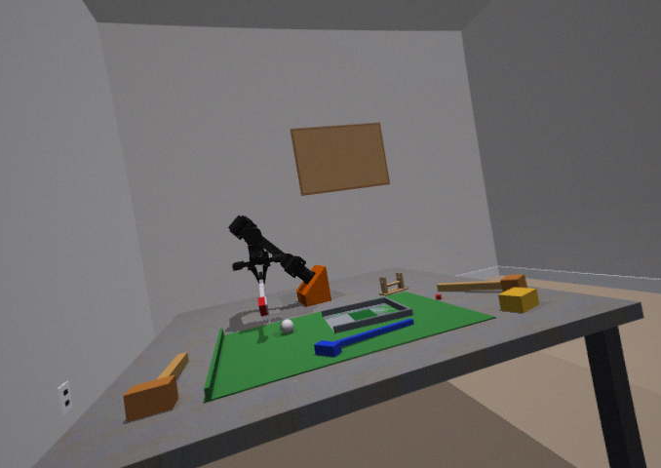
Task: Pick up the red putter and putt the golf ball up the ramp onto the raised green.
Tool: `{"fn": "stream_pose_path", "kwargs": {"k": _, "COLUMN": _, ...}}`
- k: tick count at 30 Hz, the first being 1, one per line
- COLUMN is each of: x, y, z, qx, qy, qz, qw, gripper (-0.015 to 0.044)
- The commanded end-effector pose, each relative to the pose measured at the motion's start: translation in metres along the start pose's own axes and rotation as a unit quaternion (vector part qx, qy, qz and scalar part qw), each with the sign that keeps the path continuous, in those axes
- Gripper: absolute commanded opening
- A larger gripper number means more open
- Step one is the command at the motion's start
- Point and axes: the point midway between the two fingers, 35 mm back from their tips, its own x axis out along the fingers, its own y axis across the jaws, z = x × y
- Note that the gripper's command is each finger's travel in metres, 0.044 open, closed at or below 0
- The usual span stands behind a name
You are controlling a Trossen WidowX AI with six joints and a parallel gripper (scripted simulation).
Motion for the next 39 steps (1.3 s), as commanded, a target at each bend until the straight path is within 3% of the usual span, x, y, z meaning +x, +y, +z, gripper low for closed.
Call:
{"fn": "stream_pose_path", "kwargs": {"k": 1, "x": 0.001, "y": -0.003, "z": -0.002, "qx": 0.009, "qy": -0.004, "qz": -0.004, "qw": 1.0, "gripper": 0.0}}
{"fn": "stream_pose_path", "kwargs": {"k": 12, "x": 0.035, "y": -0.004, "z": -0.002, "qx": 0.009, "qy": -0.005, "qz": -0.005, "qw": 1.0, "gripper": 0.0}}
{"fn": "stream_pose_path", "kwargs": {"k": 39, "x": 0.064, "y": -0.005, "z": -0.003, "qx": 0.009, "qy": 0.001, "qz": -0.008, "qw": 1.0, "gripper": 0.0}}
